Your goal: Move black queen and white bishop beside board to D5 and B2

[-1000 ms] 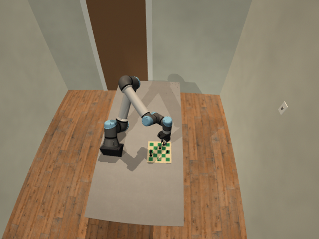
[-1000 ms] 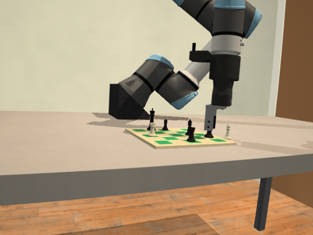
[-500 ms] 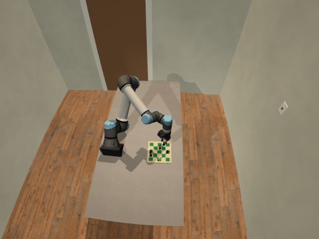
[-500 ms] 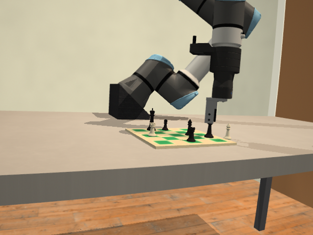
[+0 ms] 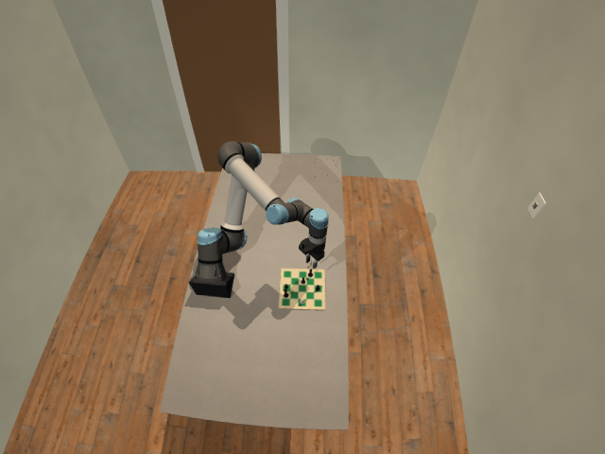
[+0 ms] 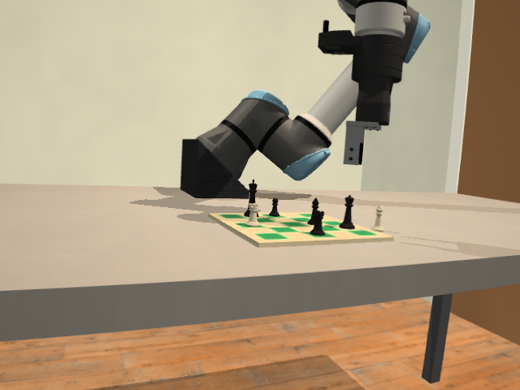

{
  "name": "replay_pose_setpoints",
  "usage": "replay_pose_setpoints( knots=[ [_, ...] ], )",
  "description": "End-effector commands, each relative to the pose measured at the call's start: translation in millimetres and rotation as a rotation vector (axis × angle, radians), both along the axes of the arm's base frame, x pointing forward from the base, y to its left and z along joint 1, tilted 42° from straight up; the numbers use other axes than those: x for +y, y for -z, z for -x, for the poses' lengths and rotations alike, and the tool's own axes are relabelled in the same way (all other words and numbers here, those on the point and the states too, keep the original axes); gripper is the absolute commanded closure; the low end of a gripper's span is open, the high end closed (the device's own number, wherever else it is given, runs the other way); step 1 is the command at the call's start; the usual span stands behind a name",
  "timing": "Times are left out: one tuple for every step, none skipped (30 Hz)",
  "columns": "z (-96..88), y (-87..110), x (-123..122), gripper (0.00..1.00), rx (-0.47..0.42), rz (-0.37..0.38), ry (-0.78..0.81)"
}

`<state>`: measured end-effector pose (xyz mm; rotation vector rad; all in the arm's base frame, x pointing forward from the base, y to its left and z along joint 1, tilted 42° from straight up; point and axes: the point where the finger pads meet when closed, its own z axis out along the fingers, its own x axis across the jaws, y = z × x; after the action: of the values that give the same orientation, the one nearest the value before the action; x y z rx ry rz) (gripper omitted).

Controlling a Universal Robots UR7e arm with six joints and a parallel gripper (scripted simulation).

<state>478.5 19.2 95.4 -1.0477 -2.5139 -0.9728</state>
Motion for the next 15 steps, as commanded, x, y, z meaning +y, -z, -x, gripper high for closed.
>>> replay_pose_setpoints(
  knots=[
    [0.4,-7.8,-7.1,0.21,0.001,-0.001,-0.001],
    [0.4,-7.9,-7.3,0.21,0.001,-0.001,-0.001],
    [0.4,-7.9,-7.3,0.21,0.001,-0.001,-0.001],
    [0.4,-7.9,-7.3,0.0,0.001,-0.001,-0.001],
    [0.4,-7.9,-7.3,0.0,0.001,-0.001,-0.001],
    [0.4,-7.9,-7.3,0.0,0.001,-0.001,-0.001],
    [0.4,-7.9,-7.3,0.0,0.001,-0.001,-0.001],
    [0.4,-7.9,-7.3,0.0,0.001,-0.001,-0.001],
    [0.4,-7.9,-7.3,0.0,0.001,-0.001,-0.001],
    [0.4,-7.9,-7.3,0.0,0.001,-0.001,-0.001],
    [0.4,-7.9,-7.3,0.0,0.001,-0.001,-0.001],
    [0.4,-7.9,-7.3,0.0,0.001,-0.001,-0.001],
    [0.4,-7.9,-7.3,0.0,0.001,-0.001,-0.001],
    [0.4,-7.9,-7.3,0.0,0.001,-0.001,-0.001],
    [0.4,-7.9,-7.3,0.0,0.001,-0.001,-0.001]
  ],
)
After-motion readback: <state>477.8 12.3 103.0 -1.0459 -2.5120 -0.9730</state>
